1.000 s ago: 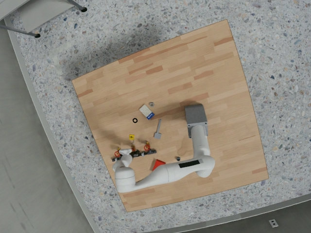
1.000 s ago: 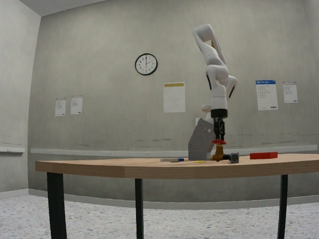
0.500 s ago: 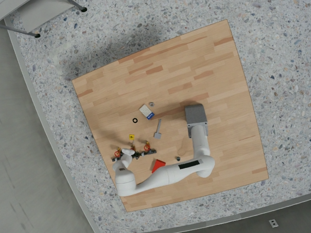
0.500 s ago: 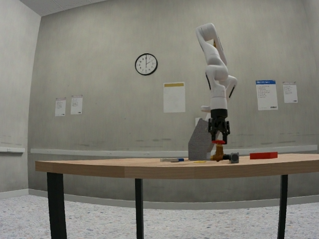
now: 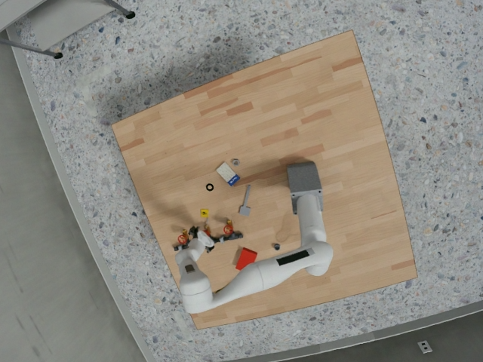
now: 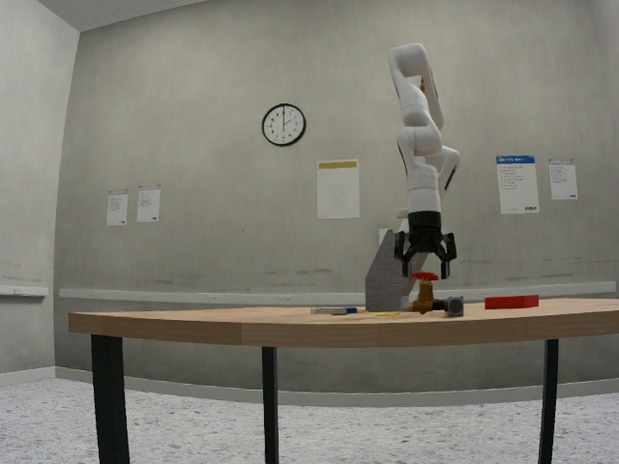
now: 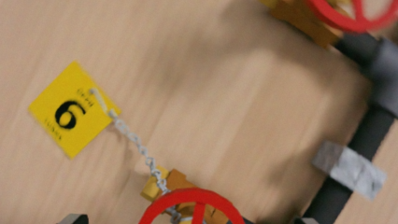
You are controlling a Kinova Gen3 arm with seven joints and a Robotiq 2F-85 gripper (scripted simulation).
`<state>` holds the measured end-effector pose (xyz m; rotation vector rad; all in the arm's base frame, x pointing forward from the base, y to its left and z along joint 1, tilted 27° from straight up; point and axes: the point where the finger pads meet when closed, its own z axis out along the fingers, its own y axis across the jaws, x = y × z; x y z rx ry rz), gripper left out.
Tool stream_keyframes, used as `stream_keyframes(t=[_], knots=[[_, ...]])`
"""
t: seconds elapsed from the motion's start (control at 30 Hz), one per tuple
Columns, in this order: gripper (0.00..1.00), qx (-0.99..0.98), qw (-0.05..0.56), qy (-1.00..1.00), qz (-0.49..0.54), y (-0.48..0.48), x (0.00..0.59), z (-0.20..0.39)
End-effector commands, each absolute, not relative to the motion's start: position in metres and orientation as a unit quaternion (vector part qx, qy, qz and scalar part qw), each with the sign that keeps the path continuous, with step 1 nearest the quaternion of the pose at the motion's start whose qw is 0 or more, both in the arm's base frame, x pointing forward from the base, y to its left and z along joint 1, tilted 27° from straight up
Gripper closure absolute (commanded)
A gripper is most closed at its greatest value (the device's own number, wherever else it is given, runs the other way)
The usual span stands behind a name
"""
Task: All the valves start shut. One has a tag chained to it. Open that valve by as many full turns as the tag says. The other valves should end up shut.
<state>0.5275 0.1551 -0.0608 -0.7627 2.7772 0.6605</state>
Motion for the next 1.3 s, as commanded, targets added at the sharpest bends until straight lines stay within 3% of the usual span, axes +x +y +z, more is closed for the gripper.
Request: stream_keyframes(t=[0.0, 0.53, 1.27], knots=[[0.00, -0.184, 0.077, 0.954, 0.223, 0.1547, 0.5278, -0.0602], [0.00, 0.215, -0.019, 0.948, 0.235, 0.1547, 0.5278, -0.0601], [0.00, 0.532, -0.100, 0.813, 0.214, 0.1547, 0.5278, -0.0601]])
